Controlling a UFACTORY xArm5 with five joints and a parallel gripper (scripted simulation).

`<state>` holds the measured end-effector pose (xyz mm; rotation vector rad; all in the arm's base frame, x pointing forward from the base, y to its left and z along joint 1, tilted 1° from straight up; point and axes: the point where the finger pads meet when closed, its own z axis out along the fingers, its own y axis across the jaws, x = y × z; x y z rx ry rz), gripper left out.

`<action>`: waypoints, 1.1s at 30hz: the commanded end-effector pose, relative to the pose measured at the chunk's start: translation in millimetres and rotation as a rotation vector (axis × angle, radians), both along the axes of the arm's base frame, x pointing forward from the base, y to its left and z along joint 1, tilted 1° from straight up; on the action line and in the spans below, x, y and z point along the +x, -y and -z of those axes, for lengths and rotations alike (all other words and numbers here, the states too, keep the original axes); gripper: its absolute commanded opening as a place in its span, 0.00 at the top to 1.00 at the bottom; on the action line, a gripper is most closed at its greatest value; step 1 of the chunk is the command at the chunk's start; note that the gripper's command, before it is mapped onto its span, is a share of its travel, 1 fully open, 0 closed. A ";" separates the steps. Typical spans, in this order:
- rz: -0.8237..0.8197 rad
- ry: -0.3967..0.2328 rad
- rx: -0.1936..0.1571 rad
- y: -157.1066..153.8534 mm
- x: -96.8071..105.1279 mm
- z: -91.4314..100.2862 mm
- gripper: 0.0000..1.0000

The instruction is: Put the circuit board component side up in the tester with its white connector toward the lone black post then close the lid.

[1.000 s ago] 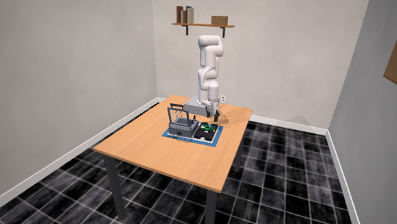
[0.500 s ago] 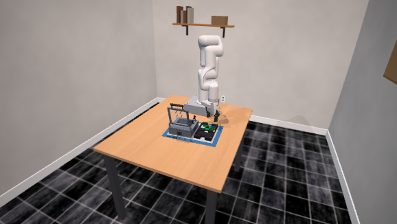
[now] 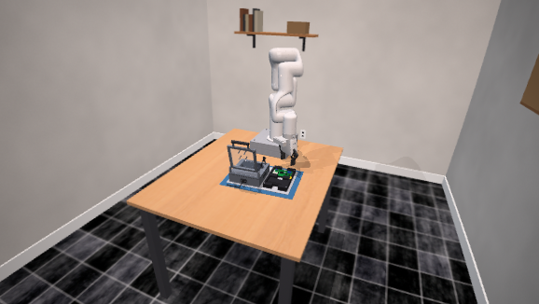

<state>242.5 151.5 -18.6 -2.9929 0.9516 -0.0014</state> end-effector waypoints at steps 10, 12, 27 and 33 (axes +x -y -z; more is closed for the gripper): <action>0.000 0.003 0.002 1.5 16.6 -0.8 0.00; 0.000 0.003 0.002 2.2 21.9 -0.9 0.00; 0.000 0.004 0.002 7.3 59.2 -1.4 0.00; 0.000 0.004 0.002 8.7 69.8 -1.5 0.00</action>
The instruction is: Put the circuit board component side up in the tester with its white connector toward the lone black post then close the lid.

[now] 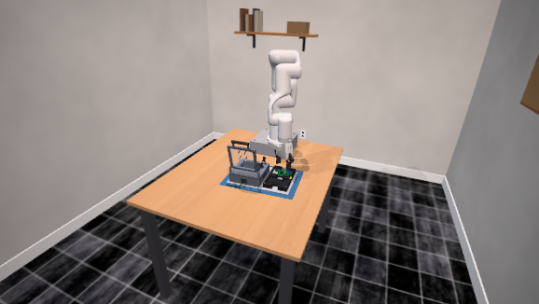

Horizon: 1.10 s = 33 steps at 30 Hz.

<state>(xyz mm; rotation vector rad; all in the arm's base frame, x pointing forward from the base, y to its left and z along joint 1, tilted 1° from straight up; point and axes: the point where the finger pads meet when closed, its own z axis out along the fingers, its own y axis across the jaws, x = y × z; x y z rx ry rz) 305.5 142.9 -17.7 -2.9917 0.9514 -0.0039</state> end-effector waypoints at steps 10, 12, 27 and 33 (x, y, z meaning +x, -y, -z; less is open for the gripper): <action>0.000 0.003 0.001 0.7 10.8 -0.7 0.00; 0.000 0.003 0.001 0.7 10.8 -0.7 0.00; -0.112 0.003 0.001 0.7 10.8 -0.7 0.00; -0.237 0.003 0.000 0.7 10.8 -0.7 0.00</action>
